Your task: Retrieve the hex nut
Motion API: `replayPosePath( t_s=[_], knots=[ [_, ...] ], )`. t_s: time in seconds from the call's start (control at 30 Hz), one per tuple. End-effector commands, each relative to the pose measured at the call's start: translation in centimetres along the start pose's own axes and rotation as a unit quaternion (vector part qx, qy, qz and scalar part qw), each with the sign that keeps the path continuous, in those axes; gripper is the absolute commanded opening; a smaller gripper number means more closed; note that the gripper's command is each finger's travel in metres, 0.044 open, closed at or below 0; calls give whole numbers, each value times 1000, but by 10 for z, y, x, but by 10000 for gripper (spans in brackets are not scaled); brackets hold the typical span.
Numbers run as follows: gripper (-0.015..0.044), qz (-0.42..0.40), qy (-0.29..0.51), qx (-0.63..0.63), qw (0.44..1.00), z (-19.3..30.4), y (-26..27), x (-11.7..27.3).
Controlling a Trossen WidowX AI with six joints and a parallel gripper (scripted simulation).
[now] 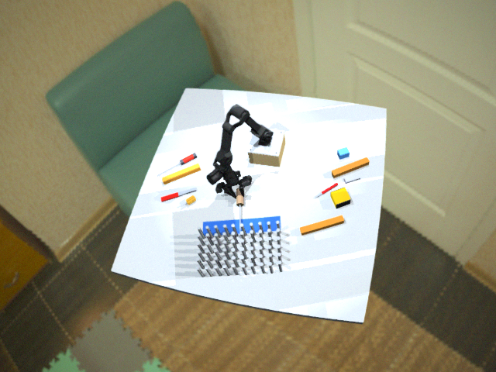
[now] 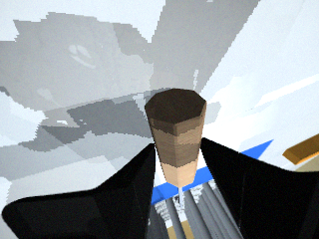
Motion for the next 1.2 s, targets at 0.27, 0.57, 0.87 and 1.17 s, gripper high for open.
replayPosePath(
  t_s=[0.27,0.57,0.87,1.17],
  knots=[
    [0,1,-2,1,1000,-10,-4,5],
    [0,1,-2,1,1000,-18,-6,8],
    [0,1,-2,1,1000,-25,-7,11],
    [0,1,-3,1,1000,-23,-8,14]
  ],
)
Point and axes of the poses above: the point midway between the two fingers, 35 mm back from their tips, its own x axis back along the fingers, its own y axis across the jaws, z = x × y, the point moved 7 cm from there along x, back along the fingers, and after that the axes turned 13 degrees about x, right-handed, at the moved point
